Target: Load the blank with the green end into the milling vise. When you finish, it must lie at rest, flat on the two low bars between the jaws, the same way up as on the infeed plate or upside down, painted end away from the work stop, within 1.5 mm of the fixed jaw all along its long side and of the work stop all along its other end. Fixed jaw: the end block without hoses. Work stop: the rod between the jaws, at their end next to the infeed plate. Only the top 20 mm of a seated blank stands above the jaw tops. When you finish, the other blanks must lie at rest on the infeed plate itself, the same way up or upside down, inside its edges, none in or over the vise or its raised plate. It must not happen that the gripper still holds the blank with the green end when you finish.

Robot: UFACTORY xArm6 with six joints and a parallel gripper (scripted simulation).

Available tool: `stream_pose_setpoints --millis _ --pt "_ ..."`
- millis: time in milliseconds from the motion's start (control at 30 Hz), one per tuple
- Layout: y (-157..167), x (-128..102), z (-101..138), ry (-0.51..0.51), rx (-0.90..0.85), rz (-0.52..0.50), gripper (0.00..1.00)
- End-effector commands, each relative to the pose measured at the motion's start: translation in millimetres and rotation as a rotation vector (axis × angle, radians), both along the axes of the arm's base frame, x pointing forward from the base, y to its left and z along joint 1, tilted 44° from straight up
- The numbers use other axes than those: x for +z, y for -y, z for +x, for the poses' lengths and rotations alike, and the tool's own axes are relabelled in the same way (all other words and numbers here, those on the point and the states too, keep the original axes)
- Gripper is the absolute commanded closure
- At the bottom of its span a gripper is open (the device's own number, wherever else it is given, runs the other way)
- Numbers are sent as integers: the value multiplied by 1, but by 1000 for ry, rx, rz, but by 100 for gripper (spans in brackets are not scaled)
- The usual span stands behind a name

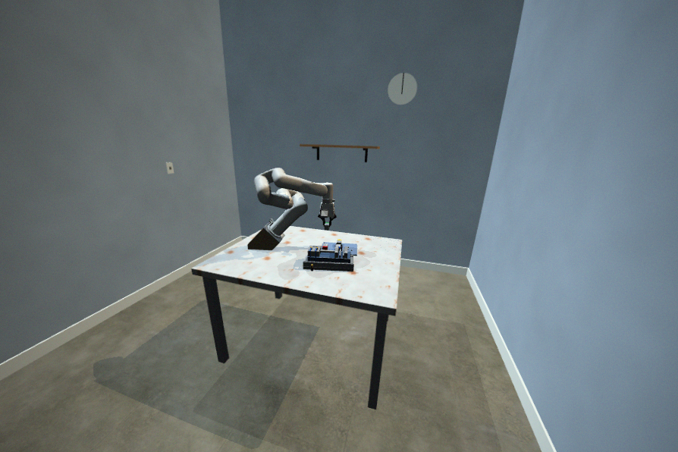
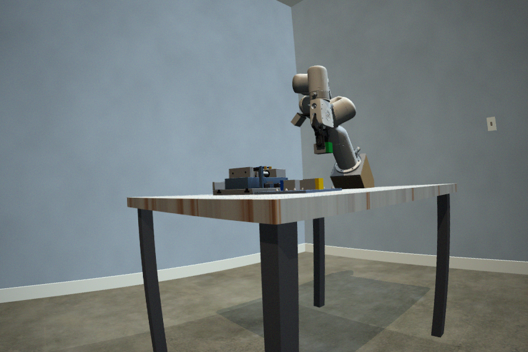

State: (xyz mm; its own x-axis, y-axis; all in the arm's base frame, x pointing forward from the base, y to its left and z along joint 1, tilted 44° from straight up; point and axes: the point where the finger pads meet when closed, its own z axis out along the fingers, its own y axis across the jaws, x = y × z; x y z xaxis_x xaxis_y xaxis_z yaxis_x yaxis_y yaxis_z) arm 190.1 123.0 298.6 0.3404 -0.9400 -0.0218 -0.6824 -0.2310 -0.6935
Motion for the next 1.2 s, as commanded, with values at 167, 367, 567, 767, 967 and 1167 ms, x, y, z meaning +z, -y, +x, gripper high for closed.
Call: stream_pose_setpoints --millis 167,367,567,767,967,1167 --pt "0 1 1 31 83 -72 100" --pt "-1 0 2 60 166 -147 100" --pt "-1 0 2 60 166 -147 100" --pt "0 0 1 95 261 -236 100" --pt "0 0 1 118 327 -295 100" --pt "0 0 1 124 340 -310 100"
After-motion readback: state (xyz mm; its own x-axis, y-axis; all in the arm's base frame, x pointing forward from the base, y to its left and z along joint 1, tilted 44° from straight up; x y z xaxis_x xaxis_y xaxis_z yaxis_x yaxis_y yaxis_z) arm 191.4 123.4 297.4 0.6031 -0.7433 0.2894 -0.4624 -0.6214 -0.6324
